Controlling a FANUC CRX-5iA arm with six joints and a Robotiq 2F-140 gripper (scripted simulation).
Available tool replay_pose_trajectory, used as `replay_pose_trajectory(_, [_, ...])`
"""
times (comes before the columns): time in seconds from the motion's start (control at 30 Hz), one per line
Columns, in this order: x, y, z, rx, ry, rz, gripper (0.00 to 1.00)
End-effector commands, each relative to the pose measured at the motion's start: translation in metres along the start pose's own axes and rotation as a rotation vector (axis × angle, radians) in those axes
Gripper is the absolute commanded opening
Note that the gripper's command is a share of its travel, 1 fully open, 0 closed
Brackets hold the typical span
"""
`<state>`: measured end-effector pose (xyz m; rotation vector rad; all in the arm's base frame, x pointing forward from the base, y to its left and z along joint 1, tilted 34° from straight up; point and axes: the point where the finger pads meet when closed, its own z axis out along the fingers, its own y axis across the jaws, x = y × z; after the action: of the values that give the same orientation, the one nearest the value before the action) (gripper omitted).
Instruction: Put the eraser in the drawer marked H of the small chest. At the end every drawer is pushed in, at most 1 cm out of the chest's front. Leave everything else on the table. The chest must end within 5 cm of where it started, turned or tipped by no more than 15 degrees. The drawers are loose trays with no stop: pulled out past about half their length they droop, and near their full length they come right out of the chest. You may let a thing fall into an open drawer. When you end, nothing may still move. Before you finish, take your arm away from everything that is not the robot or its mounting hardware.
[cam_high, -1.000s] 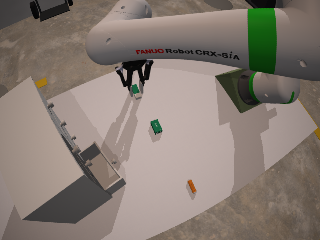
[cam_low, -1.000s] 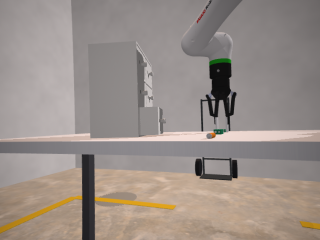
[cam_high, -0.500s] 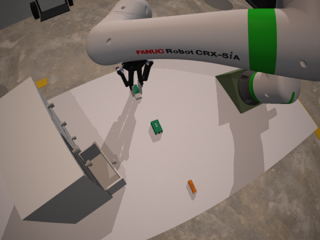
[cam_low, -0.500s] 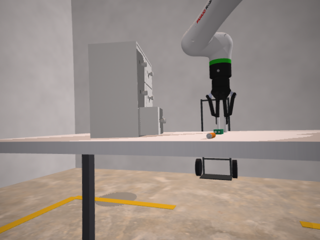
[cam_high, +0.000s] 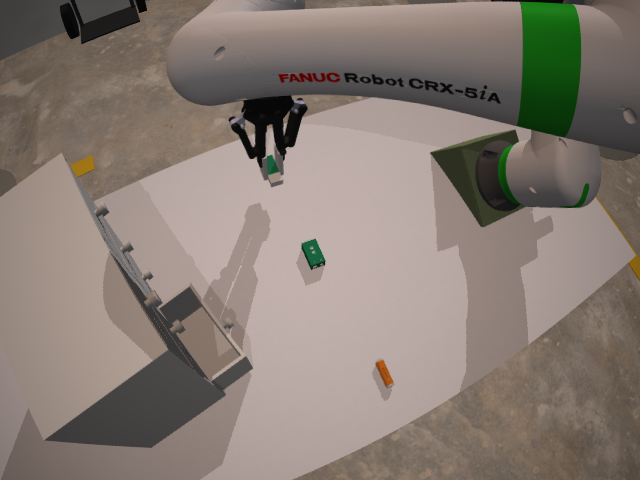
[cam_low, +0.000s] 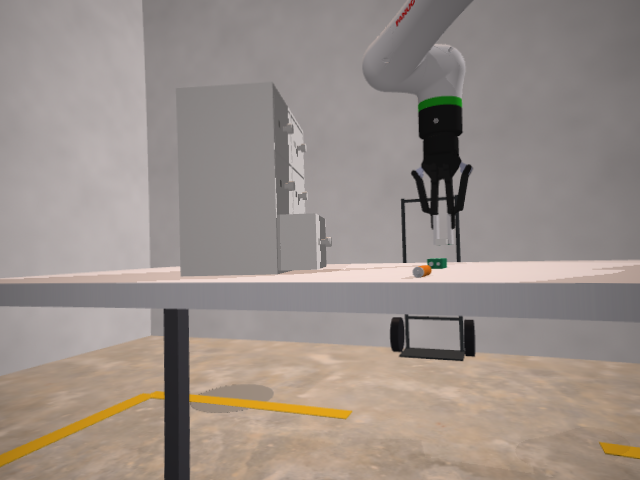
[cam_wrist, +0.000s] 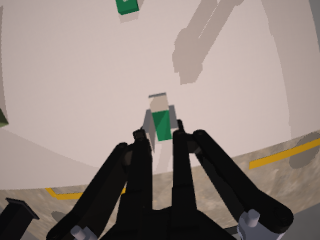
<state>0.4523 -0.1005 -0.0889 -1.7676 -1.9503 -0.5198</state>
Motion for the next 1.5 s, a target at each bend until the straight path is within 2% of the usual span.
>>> replay_pose_trajectory(0.0, [0.0,0.0,-0.045,0.0,0.001,0.0,0.11])
replay_pose_trajectory(0.07, [0.0,0.0,-0.045,0.0,0.001,0.0,0.11])
replay_pose_trajectory(0.17, [0.0,0.0,-0.057,0.001,0.001,0.0,0.11])
replay_pose_trajectory(0.63, [0.001,0.001,-0.057,0.0,0.001,-0.026,0.11])
replay_pose_trajectory(0.77, [0.003,0.002,-0.057,0.0,0.001,-0.092,0.11])
replay_pose_trajectory(0.93, [0.009,0.005,-0.057,0.0,0.0,-0.256,0.11])
replay_pose_trajectory(1.13, [0.021,0.01,-0.058,0.0,-0.002,-0.581,0.11])
replay_pose_trajectory(1.2, [0.021,0.01,-0.058,0.0,-0.002,-0.581,0.11])
replay_pose_trajectory(1.3, [0.029,0.013,-0.058,0.001,-0.003,-0.785,0.11])
replay_pose_trajectory(1.47, [0.044,0.02,-0.059,0.006,-0.007,-1.006,0.11])
